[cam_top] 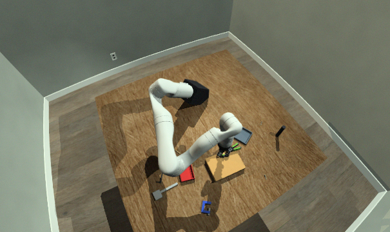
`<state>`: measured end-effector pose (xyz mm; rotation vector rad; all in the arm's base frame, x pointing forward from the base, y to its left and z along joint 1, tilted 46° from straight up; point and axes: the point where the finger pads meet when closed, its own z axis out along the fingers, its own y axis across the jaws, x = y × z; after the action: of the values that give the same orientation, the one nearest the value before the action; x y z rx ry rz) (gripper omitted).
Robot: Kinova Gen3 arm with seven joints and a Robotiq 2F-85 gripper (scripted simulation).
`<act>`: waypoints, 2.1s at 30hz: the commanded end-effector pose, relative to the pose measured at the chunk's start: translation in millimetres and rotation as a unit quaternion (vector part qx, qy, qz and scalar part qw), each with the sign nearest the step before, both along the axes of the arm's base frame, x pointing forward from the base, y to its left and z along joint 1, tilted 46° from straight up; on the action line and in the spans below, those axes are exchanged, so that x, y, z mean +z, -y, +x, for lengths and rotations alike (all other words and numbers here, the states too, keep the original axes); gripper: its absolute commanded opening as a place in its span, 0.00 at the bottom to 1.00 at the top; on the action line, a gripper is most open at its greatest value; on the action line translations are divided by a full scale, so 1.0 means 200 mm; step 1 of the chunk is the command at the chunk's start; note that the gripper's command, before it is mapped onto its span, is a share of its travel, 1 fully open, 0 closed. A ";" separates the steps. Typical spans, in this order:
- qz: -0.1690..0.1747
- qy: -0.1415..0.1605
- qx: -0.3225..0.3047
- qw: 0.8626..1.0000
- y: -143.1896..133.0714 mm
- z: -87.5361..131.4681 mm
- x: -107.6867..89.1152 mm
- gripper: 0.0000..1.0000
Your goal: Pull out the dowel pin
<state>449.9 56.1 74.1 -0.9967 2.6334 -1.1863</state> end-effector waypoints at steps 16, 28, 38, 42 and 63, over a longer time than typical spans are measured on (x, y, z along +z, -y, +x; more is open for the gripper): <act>0.008 0.015 -0.015 1.000 0.00 0.00 0.00 0.10; 0.013 0.025 -0.026 0.999 0.00 0.00 0.00 0.10; 0.016 0.032 -0.033 0.999 0.00 0.00 0.00 0.10; 0.018 0.035 -0.037 0.999 0.00 0.00 0.00 0.10; 0.026 0.050 -0.053 0.997 0.00 0.00 0.00 0.10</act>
<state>449.8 56.3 74.4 -0.7825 2.6539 -1.1527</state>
